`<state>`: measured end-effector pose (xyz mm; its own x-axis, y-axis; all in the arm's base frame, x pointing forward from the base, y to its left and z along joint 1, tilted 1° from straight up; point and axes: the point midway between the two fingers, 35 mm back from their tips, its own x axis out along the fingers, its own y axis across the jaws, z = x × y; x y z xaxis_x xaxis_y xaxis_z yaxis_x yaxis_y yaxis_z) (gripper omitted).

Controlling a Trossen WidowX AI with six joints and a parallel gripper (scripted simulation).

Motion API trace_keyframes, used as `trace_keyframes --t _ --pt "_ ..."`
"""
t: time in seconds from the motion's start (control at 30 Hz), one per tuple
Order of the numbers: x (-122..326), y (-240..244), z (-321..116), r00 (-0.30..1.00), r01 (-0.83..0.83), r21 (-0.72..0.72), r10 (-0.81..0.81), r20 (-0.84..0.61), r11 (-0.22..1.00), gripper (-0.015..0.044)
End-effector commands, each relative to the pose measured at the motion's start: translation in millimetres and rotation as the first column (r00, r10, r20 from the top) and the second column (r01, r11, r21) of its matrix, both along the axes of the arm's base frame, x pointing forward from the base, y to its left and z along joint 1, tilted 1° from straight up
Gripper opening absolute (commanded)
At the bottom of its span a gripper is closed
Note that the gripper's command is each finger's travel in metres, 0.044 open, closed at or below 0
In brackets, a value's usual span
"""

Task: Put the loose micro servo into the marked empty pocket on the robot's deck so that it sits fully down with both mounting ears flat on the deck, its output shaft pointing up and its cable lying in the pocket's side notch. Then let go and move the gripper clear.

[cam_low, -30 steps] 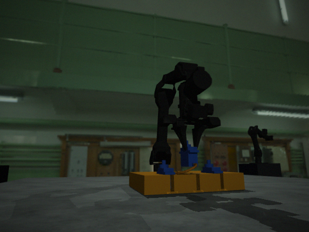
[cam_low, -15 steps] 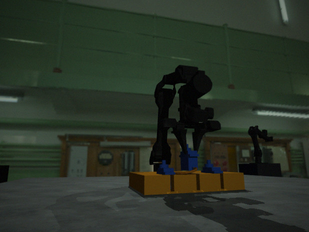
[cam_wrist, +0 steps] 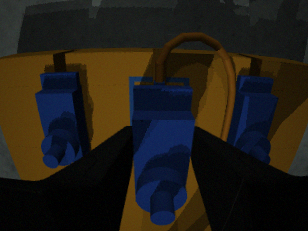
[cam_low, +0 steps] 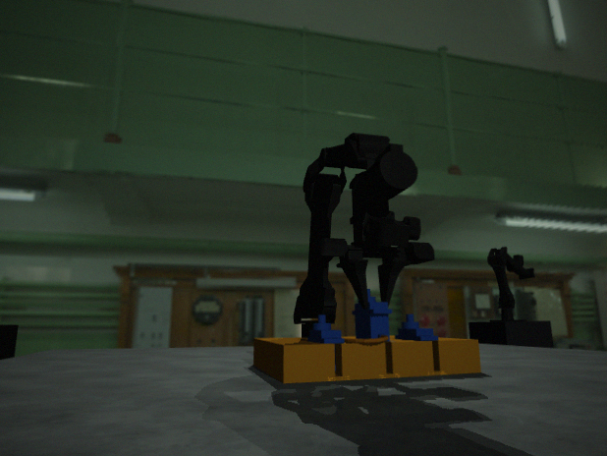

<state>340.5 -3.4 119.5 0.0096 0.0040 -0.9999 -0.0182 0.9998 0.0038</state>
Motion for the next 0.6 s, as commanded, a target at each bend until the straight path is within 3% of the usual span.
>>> trace_keyframes --t 0.0,0.57 --pt "0 0 -4 1.000 0.003 -0.003 -0.003 -0.003 1.000 0.0000" --pt "0 0 -16 1.000 0.003 -0.003 -0.003 -0.003 1.000 0.0000"
